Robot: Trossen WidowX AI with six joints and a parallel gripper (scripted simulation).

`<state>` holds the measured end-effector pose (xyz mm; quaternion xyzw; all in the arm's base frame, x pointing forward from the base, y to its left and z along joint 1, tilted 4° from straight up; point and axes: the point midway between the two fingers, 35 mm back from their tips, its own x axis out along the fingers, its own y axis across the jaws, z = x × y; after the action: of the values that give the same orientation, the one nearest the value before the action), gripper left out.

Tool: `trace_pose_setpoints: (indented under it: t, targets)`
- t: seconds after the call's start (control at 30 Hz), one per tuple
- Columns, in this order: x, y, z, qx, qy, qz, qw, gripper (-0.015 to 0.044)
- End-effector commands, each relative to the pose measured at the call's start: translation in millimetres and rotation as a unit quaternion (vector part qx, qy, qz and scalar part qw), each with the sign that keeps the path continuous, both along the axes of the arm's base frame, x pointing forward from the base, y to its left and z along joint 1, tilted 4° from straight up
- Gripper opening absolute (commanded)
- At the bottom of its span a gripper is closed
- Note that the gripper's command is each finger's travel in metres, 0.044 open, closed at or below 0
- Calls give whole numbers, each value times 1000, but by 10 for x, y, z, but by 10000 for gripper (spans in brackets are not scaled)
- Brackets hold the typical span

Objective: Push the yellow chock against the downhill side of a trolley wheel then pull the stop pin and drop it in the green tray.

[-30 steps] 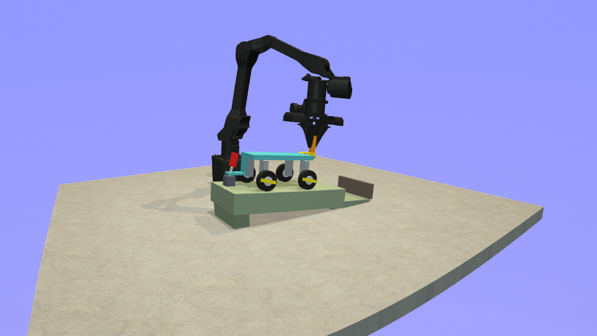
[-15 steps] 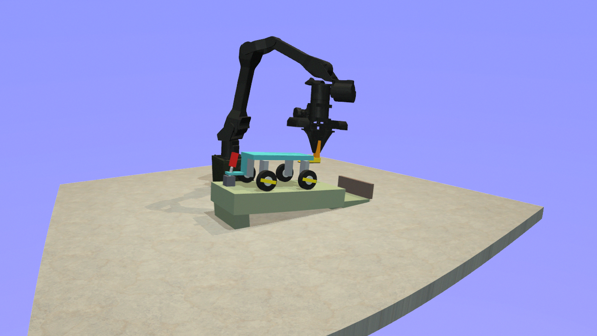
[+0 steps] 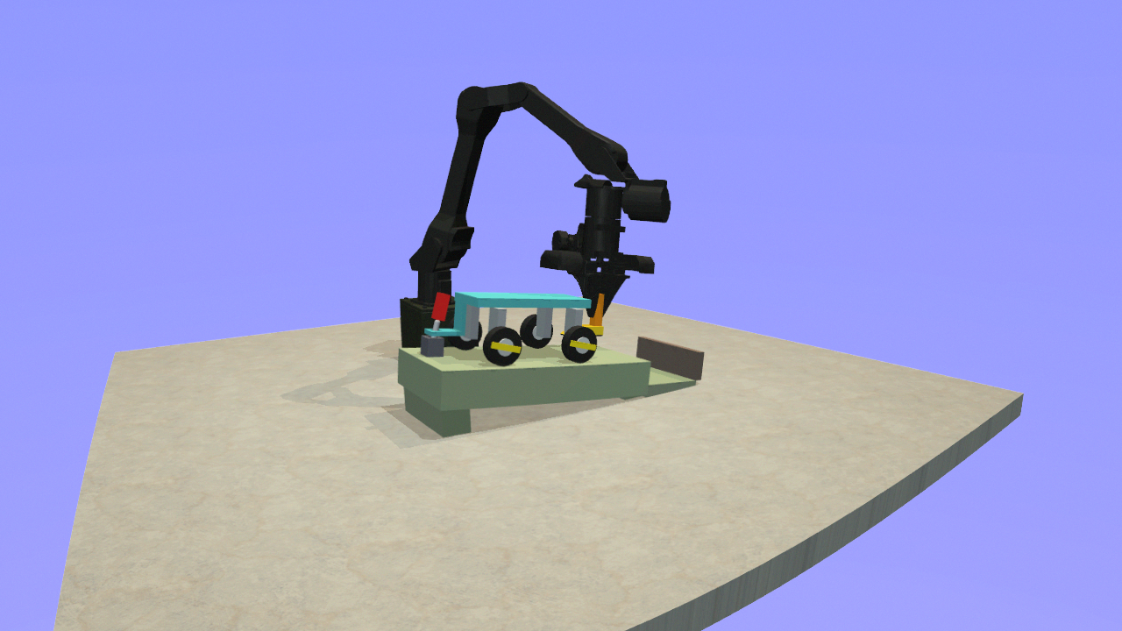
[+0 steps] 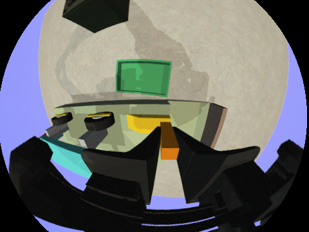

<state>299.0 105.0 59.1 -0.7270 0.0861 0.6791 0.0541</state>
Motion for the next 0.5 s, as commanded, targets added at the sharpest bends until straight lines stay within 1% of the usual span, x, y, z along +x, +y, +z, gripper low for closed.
trace_pose_setpoints:
  t: [0.0,0.13,0.47]
  targets:
    - [-19,-26,-118,-3,3,3,1000,0]
    - [-26,-39,-178,-3,3,3,1000,0]
    - [-27,-107,-146,-4,3,3,1000,0]
